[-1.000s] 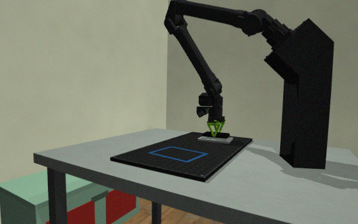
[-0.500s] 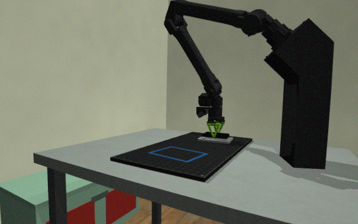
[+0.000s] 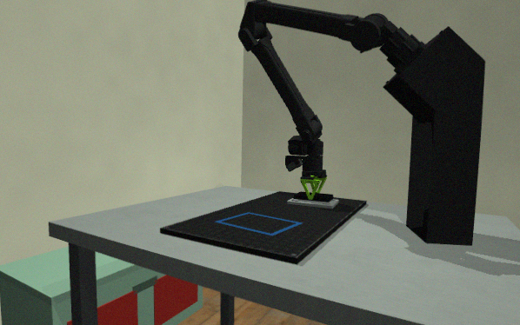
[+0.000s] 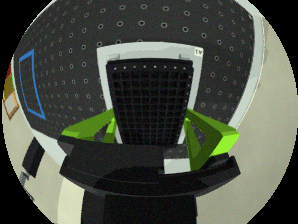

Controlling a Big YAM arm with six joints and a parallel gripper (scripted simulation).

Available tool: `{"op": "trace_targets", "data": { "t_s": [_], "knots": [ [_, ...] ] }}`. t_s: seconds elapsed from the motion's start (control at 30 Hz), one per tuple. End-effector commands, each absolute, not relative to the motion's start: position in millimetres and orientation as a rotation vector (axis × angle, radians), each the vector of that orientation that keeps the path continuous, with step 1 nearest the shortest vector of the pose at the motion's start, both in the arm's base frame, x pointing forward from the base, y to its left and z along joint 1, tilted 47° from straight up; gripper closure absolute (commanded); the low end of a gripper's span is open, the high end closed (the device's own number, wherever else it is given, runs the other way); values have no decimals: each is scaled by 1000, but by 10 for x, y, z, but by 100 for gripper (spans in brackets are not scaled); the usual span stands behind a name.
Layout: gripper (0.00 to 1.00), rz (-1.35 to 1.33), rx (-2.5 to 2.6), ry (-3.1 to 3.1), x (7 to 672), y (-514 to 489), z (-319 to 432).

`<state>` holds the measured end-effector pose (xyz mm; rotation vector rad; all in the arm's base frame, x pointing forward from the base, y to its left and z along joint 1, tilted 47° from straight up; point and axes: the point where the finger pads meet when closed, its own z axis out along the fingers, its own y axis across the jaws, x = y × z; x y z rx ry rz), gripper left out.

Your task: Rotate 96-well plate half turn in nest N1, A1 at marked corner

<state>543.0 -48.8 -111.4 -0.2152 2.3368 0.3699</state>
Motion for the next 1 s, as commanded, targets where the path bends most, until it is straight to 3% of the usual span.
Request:
{"op": "trace_targets", "data": {
  "t_s": [0.0, 0.97],
  "knots": [
    [100, 376, -213, 2334, 5468, -443, -1149],
    [100, 376, -213, 2334, 5491, -428, -1180]
  ]
}}
